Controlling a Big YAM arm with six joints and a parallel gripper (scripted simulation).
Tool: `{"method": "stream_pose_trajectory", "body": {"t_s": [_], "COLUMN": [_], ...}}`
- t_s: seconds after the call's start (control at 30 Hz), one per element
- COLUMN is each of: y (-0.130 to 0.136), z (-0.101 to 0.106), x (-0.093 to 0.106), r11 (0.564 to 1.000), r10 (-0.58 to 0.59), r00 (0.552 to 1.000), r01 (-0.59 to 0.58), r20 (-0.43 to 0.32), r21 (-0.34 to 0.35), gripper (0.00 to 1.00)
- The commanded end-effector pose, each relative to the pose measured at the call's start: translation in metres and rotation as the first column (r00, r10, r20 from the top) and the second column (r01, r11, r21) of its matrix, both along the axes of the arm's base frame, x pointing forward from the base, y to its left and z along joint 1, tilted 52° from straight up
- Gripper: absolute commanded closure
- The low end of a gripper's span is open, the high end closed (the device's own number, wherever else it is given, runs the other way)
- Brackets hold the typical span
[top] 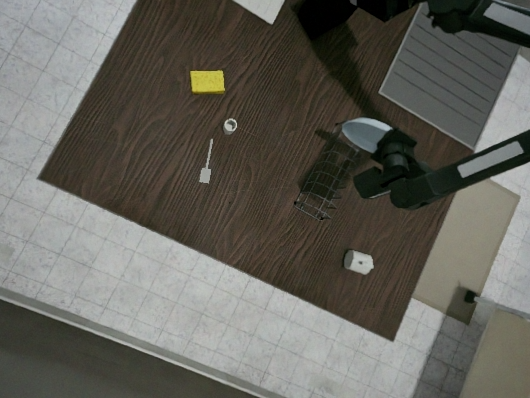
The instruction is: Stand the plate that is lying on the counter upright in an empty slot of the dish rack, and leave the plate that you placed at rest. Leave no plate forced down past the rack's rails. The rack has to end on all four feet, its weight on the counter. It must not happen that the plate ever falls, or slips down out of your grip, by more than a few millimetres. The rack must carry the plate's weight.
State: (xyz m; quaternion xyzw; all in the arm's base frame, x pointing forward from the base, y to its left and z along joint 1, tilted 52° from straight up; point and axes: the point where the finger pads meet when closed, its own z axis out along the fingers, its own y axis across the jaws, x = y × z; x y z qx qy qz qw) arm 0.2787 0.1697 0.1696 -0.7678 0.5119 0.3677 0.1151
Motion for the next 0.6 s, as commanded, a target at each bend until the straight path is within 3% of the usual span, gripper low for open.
{"method": "stream_pose_trajectory", "body": {"t_s": [0.0, 0.43, 0.57], "y": [-0.001, 0.010, 0.010], "z": [0.002, -0.008, 0.000], "x": [-0.002, 0.005, 0.003], "r11": [1.000, 1.000, 1.000], "r10": [-0.002, 0.004, 0.000], "r00": [1.000, 1.000, 1.000], "r01": [0.002, -0.004, 0.000], "r20": [-0.004, 0.003, 0.013], "r21": [-0.006, -0.004, -0.001], "gripper": [1.00, 1.00, 1.00]}}
